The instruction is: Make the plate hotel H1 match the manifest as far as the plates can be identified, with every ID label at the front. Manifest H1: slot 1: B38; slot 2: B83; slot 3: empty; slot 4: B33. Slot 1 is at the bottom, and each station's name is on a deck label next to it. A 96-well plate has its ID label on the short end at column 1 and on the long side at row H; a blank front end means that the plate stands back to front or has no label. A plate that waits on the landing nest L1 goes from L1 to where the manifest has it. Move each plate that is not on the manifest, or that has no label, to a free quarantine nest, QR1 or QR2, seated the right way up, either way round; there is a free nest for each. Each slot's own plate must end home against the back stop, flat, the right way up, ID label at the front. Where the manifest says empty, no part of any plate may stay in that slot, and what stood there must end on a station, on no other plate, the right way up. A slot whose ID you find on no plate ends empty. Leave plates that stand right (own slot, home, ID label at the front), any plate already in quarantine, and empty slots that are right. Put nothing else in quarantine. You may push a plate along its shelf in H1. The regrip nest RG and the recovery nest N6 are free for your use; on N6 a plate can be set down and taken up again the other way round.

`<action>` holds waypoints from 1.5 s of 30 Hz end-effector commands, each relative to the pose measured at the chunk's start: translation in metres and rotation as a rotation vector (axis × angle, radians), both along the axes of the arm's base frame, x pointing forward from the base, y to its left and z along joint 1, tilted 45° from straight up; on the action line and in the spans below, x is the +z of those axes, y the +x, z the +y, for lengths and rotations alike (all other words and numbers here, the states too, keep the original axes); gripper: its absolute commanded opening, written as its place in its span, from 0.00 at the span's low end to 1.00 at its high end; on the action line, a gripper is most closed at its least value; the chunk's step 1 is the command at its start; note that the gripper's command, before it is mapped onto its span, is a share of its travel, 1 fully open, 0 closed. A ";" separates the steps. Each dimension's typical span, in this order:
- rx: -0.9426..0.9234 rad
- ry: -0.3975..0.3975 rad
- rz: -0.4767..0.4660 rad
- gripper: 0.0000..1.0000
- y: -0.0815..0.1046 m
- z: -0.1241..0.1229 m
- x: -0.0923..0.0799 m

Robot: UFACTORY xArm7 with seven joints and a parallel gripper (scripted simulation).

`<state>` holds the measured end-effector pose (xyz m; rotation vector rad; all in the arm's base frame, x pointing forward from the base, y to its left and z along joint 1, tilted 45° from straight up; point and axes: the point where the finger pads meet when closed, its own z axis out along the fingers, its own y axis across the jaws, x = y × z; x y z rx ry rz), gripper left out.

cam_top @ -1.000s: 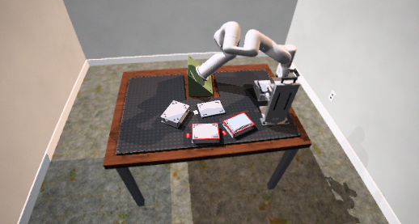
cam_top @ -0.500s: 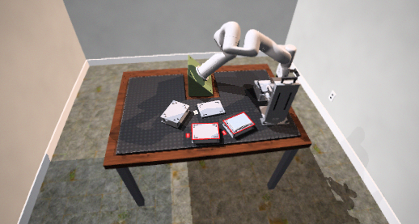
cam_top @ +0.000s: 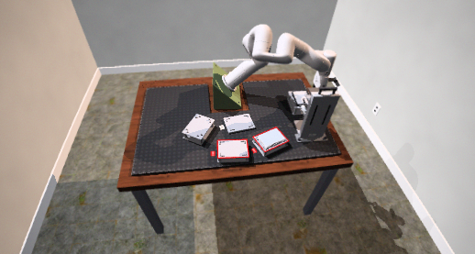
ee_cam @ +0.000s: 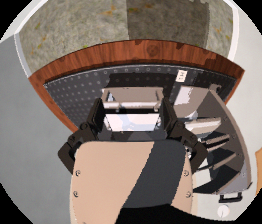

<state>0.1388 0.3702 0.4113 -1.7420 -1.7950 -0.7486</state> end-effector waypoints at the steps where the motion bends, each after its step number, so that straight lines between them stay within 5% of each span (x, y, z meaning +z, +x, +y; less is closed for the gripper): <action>1: -0.001 0.004 0.000 1.00 0.000 -0.004 0.006; 29: -0.001 0.004 0.000 1.00 0.000 -0.033 0.034; 45: -0.001 0.004 0.000 1.00 0.000 -0.033 0.034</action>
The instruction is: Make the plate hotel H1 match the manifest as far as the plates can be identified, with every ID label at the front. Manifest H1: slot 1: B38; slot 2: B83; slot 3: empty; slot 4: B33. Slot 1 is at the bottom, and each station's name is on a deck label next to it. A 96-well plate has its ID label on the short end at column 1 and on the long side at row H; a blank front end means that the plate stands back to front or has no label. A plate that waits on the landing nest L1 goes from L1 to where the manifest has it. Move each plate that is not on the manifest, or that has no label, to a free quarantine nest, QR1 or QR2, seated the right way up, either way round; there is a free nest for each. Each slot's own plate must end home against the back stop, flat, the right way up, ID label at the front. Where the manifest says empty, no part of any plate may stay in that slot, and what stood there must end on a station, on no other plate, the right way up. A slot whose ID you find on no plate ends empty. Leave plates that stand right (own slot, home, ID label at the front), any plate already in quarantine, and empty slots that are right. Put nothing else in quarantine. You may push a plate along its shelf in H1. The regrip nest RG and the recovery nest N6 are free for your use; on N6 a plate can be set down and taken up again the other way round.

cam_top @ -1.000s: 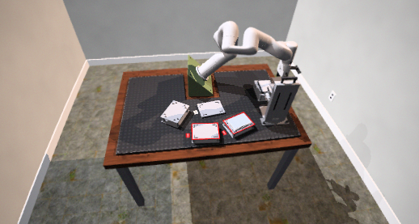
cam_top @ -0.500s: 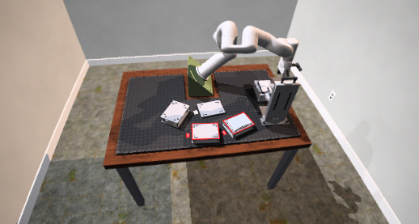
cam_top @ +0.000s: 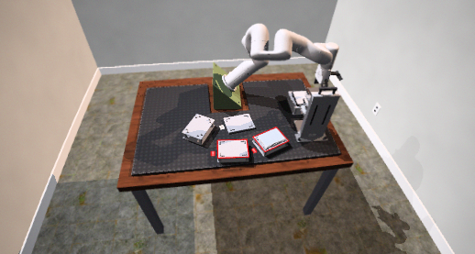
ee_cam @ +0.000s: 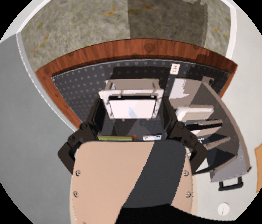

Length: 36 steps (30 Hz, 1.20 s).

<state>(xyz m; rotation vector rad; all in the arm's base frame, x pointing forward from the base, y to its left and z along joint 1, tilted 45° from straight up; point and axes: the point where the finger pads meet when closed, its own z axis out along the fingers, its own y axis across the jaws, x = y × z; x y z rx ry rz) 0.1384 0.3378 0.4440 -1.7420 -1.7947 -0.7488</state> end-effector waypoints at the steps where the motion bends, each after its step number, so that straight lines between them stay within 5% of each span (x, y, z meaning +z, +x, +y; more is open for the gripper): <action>1: -0.001 0.004 0.000 1.00 0.000 0.000 0.002; 36: -0.001 0.004 0.000 1.00 -0.001 -0.073 0.075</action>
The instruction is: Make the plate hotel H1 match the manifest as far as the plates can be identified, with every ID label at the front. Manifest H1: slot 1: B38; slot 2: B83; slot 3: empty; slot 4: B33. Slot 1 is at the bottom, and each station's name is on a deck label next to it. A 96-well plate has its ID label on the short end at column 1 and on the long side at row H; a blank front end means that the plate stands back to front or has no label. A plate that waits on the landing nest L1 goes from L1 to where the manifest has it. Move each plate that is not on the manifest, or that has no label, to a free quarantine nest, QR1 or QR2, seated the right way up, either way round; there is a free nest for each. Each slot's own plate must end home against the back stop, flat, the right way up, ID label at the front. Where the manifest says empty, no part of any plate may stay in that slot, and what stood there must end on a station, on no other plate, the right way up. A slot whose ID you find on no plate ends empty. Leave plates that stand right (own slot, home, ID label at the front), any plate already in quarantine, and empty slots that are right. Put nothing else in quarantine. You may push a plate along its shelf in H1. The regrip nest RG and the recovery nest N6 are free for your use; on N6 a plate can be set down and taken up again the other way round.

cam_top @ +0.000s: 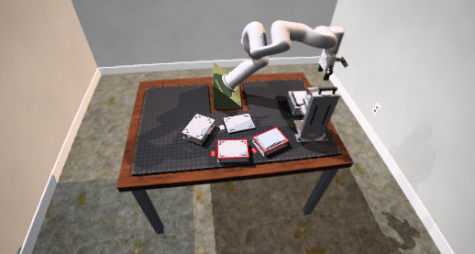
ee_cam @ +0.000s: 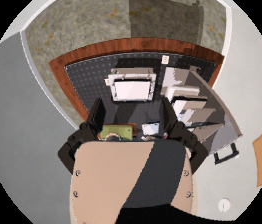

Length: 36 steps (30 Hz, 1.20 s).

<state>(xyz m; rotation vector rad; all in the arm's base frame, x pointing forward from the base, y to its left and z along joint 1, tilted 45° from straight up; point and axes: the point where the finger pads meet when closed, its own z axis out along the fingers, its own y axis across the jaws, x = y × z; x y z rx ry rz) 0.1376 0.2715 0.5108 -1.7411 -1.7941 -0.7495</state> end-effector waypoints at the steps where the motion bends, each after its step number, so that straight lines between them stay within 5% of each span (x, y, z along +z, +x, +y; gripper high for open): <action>1: -0.001 0.003 0.000 1.00 0.000 -0.009 0.010; 36: -0.001 0.003 0.000 1.00 -0.001 -0.083 0.083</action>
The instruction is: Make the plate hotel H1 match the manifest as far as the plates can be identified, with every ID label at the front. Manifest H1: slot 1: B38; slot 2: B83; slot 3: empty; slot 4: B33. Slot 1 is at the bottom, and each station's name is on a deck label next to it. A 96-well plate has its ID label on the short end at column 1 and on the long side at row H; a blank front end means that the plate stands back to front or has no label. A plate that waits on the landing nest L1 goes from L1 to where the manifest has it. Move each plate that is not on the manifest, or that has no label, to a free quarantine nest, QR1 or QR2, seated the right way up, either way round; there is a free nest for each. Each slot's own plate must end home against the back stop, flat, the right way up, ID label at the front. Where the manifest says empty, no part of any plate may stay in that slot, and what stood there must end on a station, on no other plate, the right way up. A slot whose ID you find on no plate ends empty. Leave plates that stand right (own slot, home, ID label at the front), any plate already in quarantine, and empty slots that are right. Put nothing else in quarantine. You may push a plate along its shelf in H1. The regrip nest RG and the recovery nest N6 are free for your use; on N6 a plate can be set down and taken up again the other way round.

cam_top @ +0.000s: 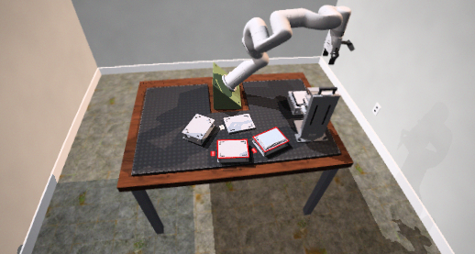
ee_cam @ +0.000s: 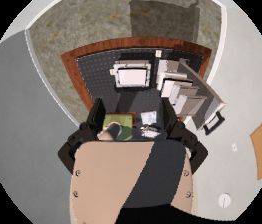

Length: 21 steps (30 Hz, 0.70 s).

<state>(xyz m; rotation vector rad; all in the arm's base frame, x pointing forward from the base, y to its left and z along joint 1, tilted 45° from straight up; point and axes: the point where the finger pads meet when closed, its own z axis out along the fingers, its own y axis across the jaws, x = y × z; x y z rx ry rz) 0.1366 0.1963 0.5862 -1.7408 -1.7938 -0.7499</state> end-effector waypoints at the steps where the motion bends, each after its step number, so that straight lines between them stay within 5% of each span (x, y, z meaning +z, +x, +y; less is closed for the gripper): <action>1: -0.001 0.002 0.000 1.00 0.000 -0.010 0.010; 16: -0.001 0.002 0.000 1.00 0.000 -0.040 0.040; 21: -0.048 0.003 0.047 1.00 -0.001 -0.047 0.033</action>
